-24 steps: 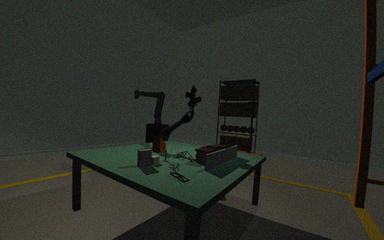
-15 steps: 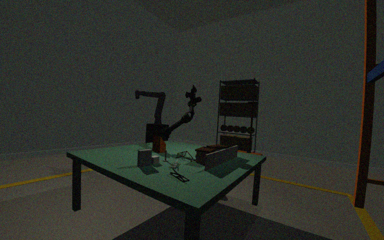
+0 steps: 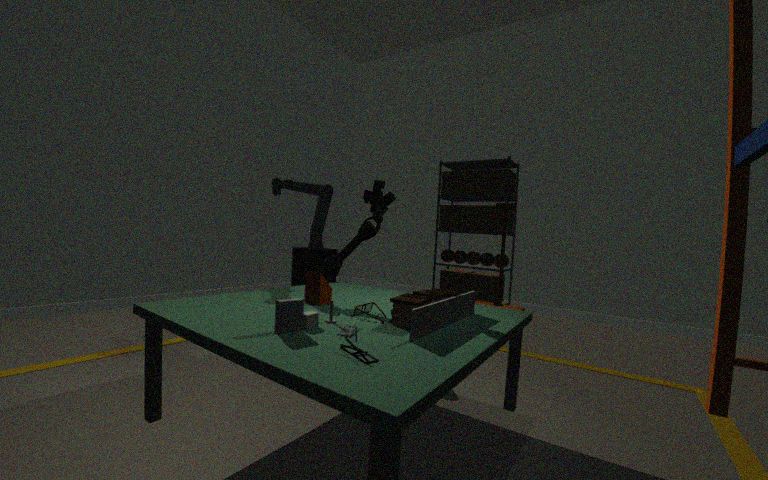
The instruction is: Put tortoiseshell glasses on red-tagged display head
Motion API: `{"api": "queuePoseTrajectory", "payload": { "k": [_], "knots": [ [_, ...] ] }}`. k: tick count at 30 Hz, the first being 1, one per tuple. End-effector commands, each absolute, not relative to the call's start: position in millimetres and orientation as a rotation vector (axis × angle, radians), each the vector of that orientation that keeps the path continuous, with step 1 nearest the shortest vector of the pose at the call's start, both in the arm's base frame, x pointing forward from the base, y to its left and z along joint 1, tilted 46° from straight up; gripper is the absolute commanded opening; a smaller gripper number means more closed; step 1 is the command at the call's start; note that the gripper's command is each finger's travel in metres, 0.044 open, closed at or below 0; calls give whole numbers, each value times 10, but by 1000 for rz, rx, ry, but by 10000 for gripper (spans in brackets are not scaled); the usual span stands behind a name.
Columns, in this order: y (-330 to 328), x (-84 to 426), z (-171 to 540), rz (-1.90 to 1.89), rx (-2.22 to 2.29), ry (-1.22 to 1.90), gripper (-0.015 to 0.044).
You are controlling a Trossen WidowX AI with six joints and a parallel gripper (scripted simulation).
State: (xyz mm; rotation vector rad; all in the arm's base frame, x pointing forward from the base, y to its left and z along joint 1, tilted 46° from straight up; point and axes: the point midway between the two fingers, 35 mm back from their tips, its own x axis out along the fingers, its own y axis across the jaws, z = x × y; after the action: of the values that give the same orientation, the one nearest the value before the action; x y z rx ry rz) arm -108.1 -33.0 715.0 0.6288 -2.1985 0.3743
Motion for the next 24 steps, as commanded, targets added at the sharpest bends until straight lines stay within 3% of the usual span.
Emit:
{"api": "queuePoseTrajectory", "payload": {
  "k": [1,13,24],
  "knots": [
    [-88,-1300,7074,463,536,-2249,200],
    [918,-1666,6780,761,157,-2289,200],
    [1949,-1505,6419,1026,-200,-2137,200]
  ]
}}
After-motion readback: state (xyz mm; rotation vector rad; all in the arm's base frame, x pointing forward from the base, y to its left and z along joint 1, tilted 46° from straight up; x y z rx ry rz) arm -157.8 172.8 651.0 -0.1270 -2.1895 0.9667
